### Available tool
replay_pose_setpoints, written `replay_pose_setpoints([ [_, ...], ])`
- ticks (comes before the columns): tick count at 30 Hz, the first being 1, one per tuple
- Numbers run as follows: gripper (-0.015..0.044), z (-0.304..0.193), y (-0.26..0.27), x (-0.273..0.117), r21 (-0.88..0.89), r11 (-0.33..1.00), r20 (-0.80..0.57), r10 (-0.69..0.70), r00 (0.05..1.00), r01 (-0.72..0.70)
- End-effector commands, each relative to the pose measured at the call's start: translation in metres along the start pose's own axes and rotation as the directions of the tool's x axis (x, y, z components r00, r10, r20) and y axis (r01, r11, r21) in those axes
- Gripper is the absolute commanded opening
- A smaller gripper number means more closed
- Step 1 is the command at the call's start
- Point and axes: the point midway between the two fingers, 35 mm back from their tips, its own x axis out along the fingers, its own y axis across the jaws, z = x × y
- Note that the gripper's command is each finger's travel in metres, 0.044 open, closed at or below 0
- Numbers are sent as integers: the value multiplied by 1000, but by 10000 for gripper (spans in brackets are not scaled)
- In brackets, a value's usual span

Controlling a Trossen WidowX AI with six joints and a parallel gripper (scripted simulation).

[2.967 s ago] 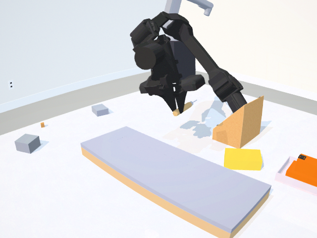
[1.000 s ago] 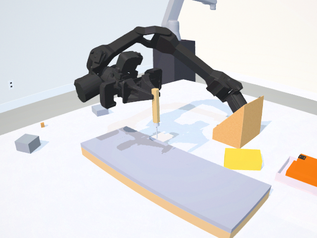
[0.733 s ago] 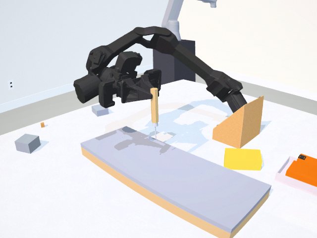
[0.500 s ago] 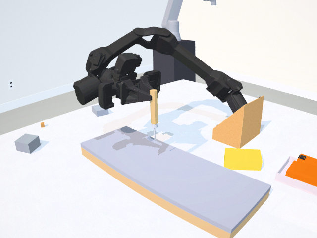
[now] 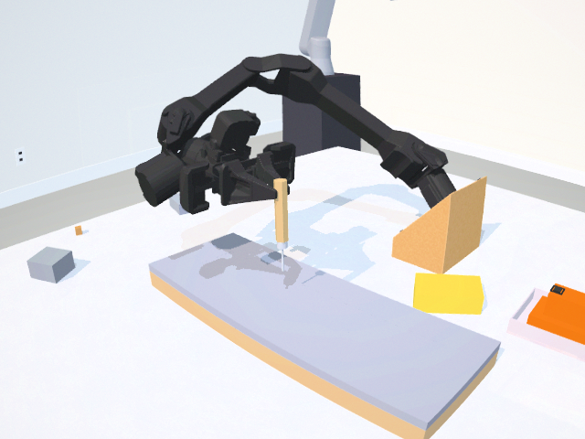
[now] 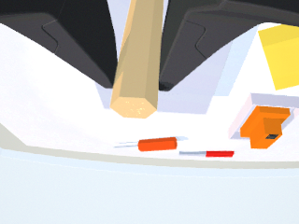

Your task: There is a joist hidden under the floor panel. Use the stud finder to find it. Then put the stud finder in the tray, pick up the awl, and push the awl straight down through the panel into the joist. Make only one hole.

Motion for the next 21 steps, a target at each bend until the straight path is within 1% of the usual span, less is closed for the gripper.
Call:
replay_pose_setpoints([
  [1,0,-6,1,3,3,1000,3,9,1000,-9],
  [21,0,-32,2,6,3,1000,2,9,1000,-9],
])
